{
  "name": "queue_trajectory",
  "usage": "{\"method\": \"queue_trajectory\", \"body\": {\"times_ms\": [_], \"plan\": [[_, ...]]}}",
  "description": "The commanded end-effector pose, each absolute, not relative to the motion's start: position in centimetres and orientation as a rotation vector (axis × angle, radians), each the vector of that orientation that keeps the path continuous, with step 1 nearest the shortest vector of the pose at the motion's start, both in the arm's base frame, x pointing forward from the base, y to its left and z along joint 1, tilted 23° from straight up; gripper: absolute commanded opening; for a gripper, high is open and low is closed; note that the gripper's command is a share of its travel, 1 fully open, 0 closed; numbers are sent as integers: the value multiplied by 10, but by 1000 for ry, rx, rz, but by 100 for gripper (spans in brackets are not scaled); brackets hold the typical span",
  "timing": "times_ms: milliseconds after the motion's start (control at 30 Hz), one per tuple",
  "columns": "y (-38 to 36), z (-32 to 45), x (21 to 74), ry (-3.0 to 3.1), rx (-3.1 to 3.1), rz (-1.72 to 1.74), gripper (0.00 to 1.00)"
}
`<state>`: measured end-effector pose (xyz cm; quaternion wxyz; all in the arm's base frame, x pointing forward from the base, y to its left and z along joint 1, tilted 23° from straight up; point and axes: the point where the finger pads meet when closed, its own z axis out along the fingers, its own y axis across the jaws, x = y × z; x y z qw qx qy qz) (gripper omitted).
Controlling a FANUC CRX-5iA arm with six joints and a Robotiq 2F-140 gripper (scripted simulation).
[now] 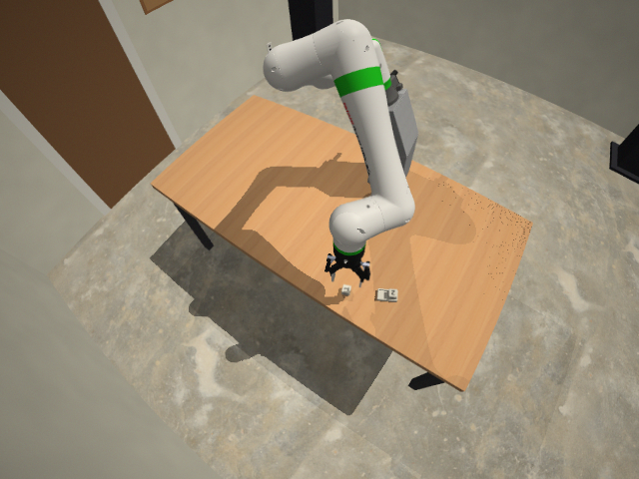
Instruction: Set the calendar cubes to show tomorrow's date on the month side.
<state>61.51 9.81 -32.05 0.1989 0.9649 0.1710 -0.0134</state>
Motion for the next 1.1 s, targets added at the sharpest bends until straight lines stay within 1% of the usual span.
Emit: {"method": "queue_trajectory", "body": {"times_ms": [0, 600, 1067], "plan": [[98, -320, 615, 478, 2699, -37, 100], [98, -320, 615, 456, 2703, -32, 100], [97, -323, 616, -258, 2734, 112, 100]]}}
